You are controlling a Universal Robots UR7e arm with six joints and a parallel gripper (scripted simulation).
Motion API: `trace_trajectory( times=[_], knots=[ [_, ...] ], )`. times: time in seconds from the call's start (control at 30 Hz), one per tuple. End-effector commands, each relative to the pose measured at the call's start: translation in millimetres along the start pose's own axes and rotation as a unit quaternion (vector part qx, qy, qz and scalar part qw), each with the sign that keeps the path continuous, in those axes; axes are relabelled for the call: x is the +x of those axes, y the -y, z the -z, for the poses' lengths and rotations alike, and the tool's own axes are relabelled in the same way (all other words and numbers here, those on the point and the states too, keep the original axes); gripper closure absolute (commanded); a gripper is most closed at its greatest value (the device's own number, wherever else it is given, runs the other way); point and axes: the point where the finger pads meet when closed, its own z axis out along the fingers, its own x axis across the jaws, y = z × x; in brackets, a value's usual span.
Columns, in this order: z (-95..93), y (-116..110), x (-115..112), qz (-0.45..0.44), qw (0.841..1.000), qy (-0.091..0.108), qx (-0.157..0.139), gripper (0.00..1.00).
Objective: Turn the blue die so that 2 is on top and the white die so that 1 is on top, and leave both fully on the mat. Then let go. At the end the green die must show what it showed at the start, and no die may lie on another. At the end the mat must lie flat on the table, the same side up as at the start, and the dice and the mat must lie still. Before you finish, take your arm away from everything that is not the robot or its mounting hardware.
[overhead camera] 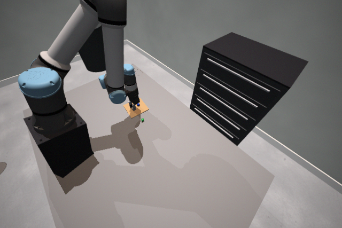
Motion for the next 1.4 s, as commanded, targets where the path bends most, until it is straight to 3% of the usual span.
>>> trace_trajectory(
  times=[0.0, 0.23, 0.73, 1.23, 1.27, 1.37],
  knots=[
    [8.6, -0.5, -0.1, 0.0, 1.0, 0.0, -0.001, 0.36],
    [23.5, -0.5, -0.1, 0.0, 1.0, 0.0, -0.001, 0.36],
    [74.2, -0.4, -0.1, 0.0, 1.0, 0.0, -0.001, 0.36],
    [86.9, -0.4, -0.1, 0.0, 1.0, 0.0, -0.001, 0.36],
    [86.9, -0.4, -0.1, 0.0, 1.0, 0.0, -0.001, 0.0],
    [86.9, -0.4, -0.1, 0.0, 1.0, 0.0, -0.001, 0.0]
  ],
)
